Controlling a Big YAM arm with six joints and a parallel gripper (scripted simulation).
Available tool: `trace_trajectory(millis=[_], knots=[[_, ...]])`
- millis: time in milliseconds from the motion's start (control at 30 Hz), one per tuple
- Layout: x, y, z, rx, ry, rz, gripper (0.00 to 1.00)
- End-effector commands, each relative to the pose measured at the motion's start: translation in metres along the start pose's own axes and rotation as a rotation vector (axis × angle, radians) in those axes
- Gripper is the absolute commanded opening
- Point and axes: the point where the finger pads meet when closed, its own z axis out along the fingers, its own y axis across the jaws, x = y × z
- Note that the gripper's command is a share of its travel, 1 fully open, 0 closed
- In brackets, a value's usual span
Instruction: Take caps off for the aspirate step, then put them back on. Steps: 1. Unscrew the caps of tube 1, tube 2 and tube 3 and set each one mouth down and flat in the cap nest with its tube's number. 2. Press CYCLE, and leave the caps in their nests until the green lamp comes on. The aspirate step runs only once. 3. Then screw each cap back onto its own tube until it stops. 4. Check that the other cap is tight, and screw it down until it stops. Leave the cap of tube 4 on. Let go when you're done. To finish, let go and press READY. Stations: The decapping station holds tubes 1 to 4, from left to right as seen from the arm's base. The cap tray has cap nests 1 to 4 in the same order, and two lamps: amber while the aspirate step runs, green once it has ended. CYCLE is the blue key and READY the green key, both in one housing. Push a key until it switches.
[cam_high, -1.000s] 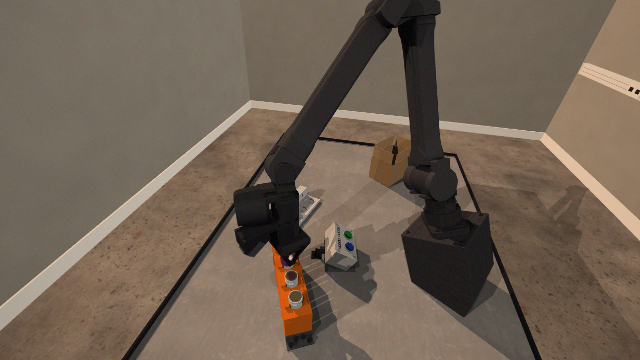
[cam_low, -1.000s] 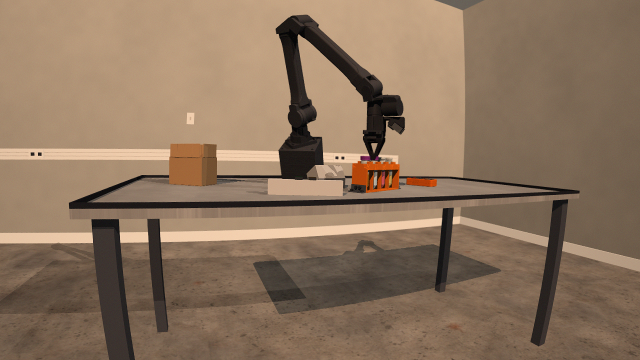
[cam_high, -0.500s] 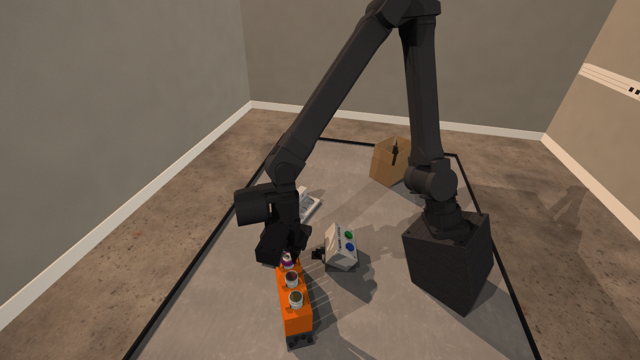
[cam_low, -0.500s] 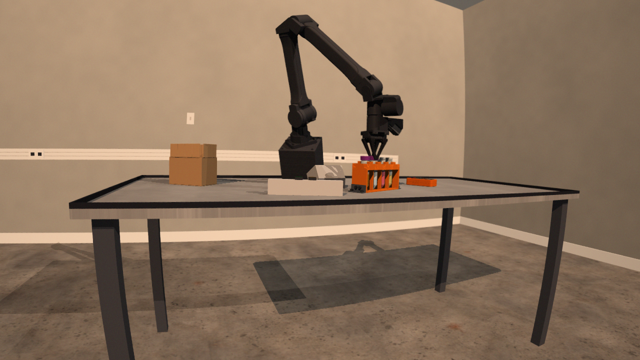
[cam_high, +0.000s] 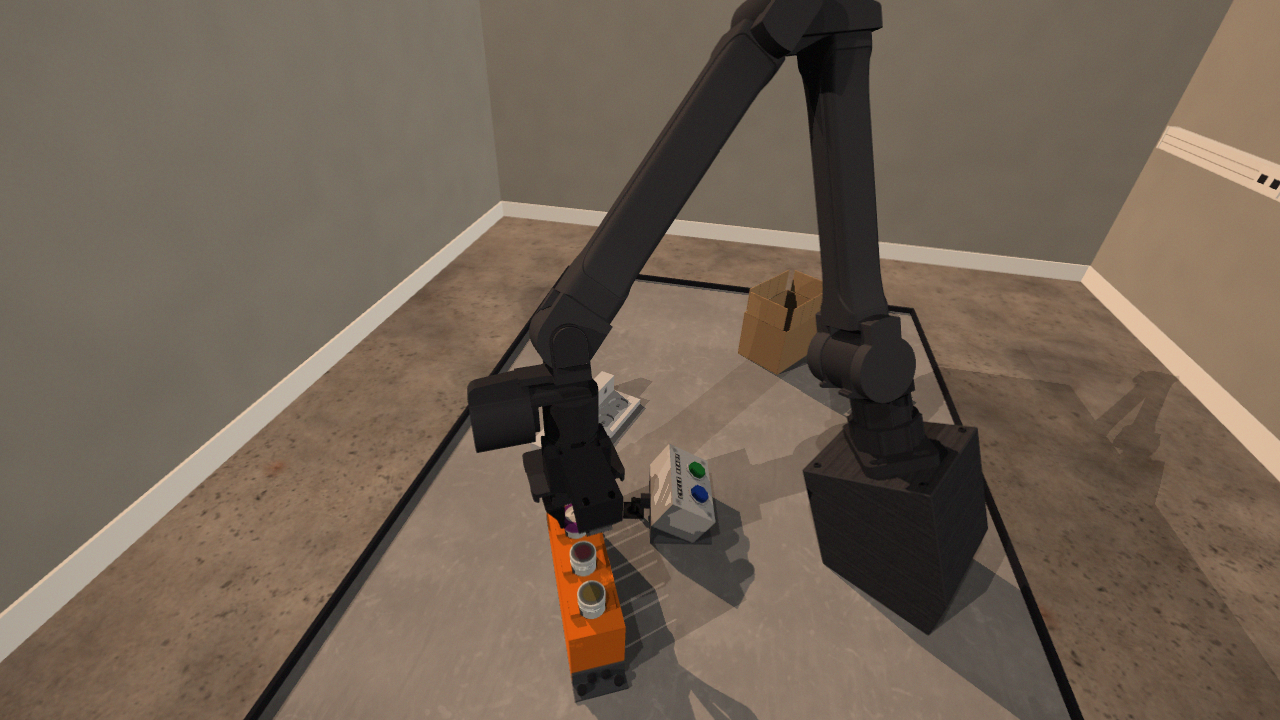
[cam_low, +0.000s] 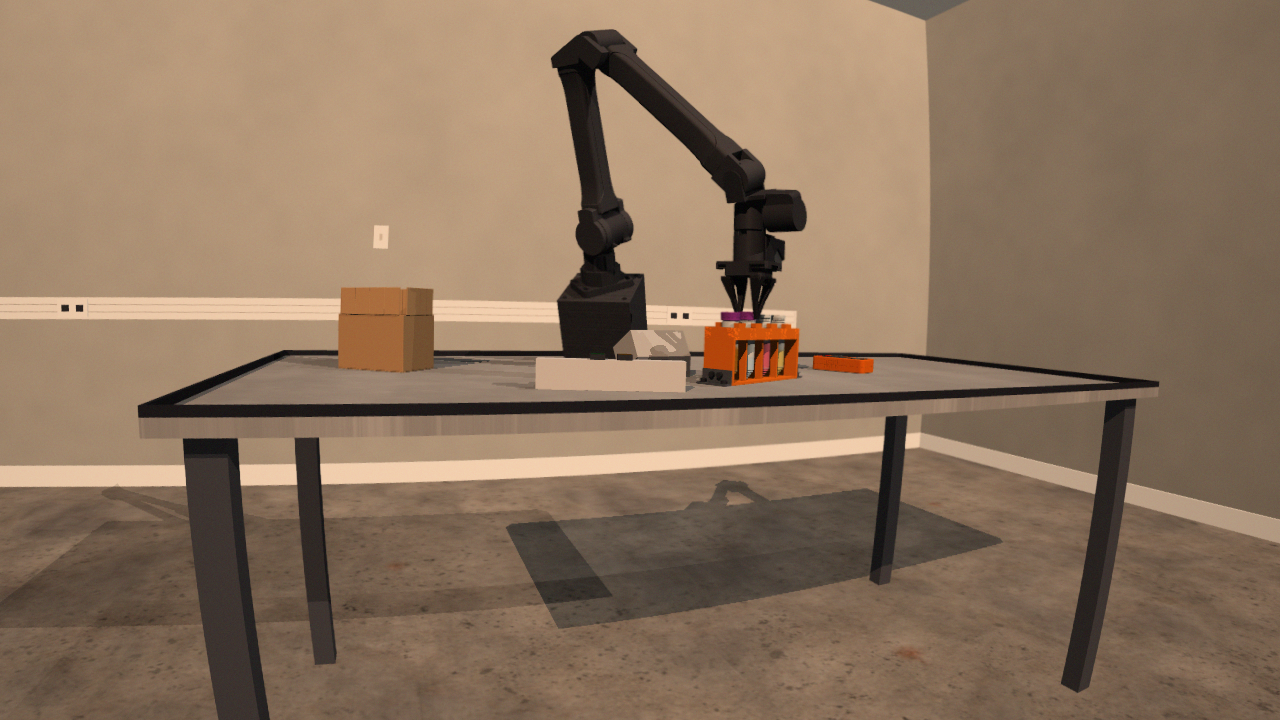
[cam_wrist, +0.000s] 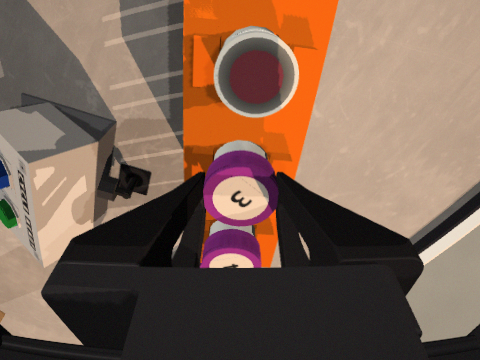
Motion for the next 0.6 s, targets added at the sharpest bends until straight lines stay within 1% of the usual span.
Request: trace_trajectory(millis=[0, 133, 167, 233, 267, 567], knots=[[0.0040, -0.0083, 0.0017, 0.011, -0.001, -0.124, 0.00], [0.0040, -0.0082, 0.0020, 0.010, -0.001, -0.124, 0.00], [0.0024, -0.0101, -0.0042, 0.020, 0.000, -0.120, 0.00], [0.0024, -0.0101, -0.0042, 0.020, 0.000, -0.120, 0.00], [0.0024, -0.0101, -0.0042, 0.020, 0.000, -0.120, 0.49], [0.0024, -0.0101, -0.0042, 0.020, 0.000, -0.120, 0.49]])
